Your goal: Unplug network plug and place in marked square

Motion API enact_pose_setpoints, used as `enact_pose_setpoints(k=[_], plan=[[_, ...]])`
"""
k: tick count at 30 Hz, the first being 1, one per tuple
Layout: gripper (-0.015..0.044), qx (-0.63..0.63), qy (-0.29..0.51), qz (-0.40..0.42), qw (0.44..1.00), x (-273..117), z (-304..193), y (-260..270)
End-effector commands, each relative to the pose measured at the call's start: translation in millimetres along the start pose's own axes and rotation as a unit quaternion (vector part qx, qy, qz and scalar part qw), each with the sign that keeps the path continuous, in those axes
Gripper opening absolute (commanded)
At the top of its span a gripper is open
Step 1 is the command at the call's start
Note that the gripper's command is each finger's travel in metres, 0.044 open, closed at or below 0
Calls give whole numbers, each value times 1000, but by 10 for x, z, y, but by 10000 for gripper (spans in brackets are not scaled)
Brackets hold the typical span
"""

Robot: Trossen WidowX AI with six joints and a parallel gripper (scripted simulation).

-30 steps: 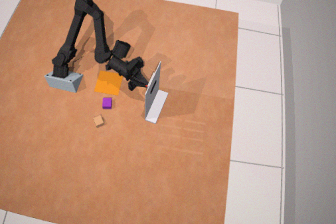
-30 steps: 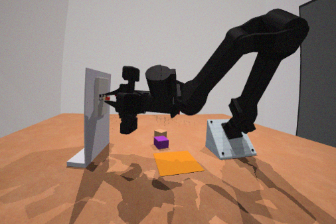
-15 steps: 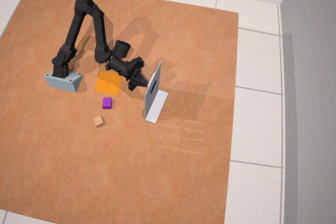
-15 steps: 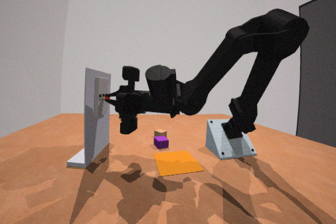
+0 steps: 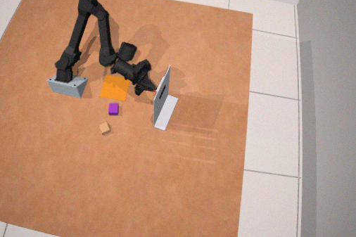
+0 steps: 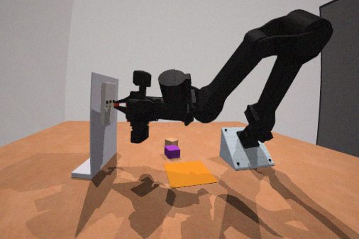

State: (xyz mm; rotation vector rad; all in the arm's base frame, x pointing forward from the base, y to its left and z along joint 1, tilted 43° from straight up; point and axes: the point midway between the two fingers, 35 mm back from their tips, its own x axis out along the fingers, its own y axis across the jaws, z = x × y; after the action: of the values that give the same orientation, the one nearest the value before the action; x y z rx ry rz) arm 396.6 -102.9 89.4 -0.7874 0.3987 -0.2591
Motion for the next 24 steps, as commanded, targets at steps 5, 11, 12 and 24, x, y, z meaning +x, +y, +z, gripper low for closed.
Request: enact_pose_setpoints(k=[5,11,12,24], plan=[[0,-3,0,1,1000,-56,-16,4],[0,-3,0,1,1000,-92,-26,4],[0,-3,0,1,1000,-98,-27,4],[0,-3,0,1,1000,-168,-50,5]])
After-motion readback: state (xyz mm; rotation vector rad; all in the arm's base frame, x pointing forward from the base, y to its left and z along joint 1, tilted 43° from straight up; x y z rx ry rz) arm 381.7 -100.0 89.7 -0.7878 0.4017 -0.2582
